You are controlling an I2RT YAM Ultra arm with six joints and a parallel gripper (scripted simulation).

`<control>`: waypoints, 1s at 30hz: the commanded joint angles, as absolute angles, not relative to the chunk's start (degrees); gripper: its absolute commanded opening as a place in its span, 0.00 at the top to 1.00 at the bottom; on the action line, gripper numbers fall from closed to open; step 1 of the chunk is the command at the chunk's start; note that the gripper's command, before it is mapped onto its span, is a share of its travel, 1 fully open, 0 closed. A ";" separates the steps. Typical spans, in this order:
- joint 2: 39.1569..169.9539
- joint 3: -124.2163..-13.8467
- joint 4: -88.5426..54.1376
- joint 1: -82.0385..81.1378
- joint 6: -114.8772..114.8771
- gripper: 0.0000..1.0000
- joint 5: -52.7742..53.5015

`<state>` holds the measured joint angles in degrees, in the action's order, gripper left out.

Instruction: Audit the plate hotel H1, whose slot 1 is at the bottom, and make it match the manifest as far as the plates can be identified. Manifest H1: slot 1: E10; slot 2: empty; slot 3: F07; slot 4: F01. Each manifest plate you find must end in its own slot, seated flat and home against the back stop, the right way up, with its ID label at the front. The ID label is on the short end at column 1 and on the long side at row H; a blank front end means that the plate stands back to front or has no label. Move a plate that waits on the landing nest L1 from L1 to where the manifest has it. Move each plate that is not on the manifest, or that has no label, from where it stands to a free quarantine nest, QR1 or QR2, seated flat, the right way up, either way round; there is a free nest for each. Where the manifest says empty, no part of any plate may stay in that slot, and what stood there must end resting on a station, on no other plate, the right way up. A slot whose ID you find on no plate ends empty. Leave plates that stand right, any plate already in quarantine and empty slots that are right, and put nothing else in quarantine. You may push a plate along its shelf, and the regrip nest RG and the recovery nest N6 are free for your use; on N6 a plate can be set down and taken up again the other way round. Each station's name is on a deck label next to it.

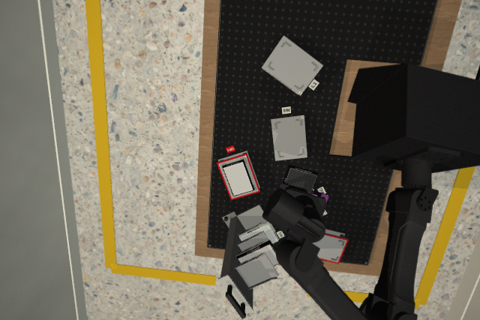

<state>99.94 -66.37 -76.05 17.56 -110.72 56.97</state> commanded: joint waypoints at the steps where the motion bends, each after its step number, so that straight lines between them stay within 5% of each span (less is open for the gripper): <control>1: 101.29 -66.48 -75.14 19.64 -117.73 0.14 56.79; 30: 104.46 -66.03 -74.18 20.08 -119.99 0.14 56.05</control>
<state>104.55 -65.93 -74.24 19.68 -119.96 56.03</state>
